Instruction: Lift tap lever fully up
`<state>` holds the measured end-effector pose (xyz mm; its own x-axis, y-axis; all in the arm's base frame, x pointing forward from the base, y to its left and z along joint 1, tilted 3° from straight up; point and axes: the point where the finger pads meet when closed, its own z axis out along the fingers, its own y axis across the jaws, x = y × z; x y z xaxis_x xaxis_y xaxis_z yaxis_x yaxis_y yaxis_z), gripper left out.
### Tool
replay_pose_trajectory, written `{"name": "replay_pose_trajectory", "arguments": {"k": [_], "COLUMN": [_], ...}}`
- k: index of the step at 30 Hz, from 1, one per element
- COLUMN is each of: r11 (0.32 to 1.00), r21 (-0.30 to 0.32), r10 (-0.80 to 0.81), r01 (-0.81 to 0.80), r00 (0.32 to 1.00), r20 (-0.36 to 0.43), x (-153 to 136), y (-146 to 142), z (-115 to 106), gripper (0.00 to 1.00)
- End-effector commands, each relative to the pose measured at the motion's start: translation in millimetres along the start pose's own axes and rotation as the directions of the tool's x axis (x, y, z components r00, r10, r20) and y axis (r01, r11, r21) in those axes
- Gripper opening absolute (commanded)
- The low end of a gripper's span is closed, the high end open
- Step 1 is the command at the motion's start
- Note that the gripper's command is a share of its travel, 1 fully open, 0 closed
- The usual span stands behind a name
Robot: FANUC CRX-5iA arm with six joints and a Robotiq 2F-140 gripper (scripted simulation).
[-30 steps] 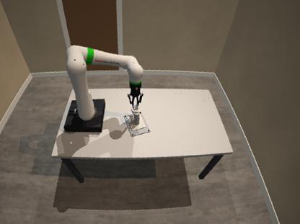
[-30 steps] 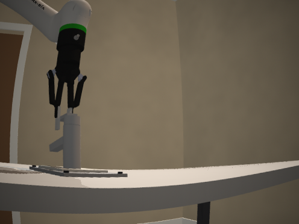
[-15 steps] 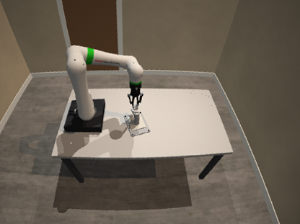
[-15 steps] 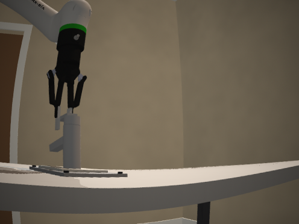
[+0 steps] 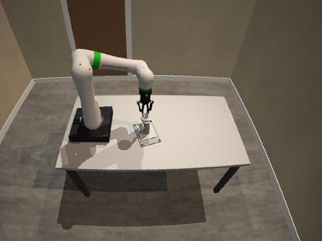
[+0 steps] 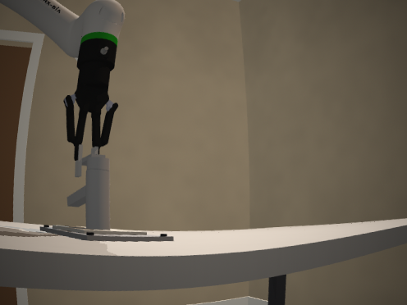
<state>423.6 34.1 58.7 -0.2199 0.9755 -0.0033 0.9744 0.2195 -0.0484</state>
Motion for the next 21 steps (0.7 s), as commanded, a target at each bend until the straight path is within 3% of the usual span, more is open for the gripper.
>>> {"name": "replay_pose_trajectory", "arguments": {"k": [1, 21], "r11": [1.0, 1.0], "r21": [0.0, 0.0], "r10": [0.0, 0.0], "r01": [0.0, 0.0], "r00": [1.0, 1.0], "r20": [0.0, 0.0], "x": [-0.3, -11.7], "y": [0.1, 0.1], "z": [-1.1, -28.5], "gripper": [0.0, 0.0]}}
